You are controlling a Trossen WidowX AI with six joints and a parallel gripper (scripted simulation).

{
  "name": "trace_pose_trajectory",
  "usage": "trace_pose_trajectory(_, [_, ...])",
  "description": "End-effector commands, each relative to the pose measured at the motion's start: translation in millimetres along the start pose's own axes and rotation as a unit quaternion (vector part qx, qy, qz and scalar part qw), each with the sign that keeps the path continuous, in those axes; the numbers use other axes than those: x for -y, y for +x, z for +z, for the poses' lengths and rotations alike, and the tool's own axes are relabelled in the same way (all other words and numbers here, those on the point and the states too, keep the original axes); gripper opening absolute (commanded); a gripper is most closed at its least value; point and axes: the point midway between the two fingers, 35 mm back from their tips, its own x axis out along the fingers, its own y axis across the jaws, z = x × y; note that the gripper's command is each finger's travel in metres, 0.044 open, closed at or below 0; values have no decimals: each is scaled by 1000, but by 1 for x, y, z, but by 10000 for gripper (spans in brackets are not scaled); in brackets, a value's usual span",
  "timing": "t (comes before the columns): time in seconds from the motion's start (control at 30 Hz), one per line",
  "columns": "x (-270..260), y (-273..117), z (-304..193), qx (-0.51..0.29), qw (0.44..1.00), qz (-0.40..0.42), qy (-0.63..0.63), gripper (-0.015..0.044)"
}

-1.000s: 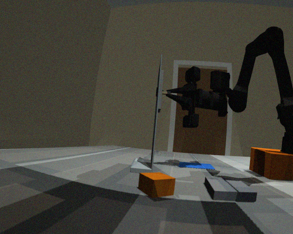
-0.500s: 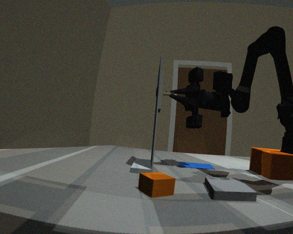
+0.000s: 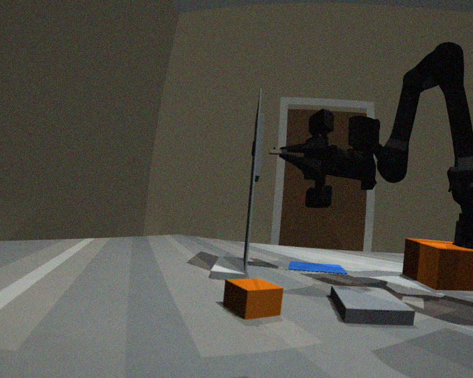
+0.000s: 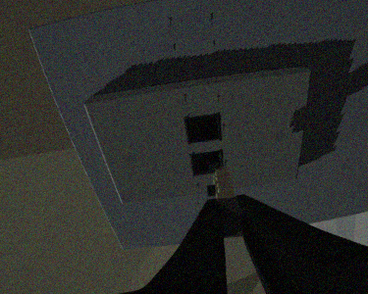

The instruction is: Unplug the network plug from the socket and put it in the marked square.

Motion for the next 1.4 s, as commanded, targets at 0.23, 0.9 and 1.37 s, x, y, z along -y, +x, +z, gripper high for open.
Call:
trace_pose_trajectory(0.23, [-1,-9,-2,0,1000,1,1,0])
trace_pose_trajectory(0.9, [0,-23,-6,0,1000,0,1,0])
trace_pose_trajectory(1.37, [0,-34,-9,0,1000,0,1,0])
